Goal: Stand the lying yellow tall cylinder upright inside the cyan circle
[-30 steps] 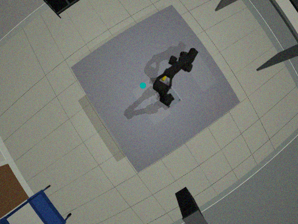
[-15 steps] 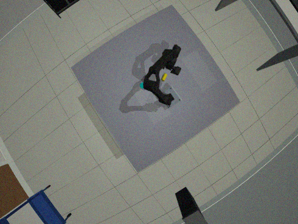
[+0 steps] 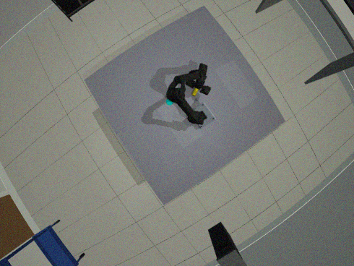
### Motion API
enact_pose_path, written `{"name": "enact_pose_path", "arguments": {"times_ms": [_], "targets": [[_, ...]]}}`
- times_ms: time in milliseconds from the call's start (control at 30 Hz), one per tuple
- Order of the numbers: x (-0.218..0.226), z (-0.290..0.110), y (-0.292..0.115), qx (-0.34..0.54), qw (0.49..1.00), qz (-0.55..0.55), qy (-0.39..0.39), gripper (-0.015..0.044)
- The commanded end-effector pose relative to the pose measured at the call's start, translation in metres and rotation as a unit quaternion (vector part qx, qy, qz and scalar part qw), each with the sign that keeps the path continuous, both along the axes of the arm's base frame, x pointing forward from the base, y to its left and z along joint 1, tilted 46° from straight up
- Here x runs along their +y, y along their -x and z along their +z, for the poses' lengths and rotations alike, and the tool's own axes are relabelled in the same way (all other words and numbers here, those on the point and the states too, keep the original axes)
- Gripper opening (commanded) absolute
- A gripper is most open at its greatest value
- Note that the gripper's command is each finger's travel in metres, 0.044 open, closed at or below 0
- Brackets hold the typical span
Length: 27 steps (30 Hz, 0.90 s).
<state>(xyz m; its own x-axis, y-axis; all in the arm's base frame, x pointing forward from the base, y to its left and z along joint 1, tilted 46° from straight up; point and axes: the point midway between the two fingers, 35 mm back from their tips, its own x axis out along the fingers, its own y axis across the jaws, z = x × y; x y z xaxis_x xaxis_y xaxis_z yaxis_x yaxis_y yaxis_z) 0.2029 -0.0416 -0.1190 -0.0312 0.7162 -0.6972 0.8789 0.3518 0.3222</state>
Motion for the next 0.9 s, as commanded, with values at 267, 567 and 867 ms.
{"name": "enact_pose_path", "arguments": {"times_ms": [267, 567, 867], "targets": [[0.001, -0.002, -0.003, -0.007, 1.0, -0.006, 0.002, 0.0105], [-0.016, 0.011, -0.007, -0.007, 1.0, -0.006, 0.004, 0.0105], [-0.037, 0.029, -0.009, -0.007, 1.0, -0.006, 0.005, 0.0105]]}}
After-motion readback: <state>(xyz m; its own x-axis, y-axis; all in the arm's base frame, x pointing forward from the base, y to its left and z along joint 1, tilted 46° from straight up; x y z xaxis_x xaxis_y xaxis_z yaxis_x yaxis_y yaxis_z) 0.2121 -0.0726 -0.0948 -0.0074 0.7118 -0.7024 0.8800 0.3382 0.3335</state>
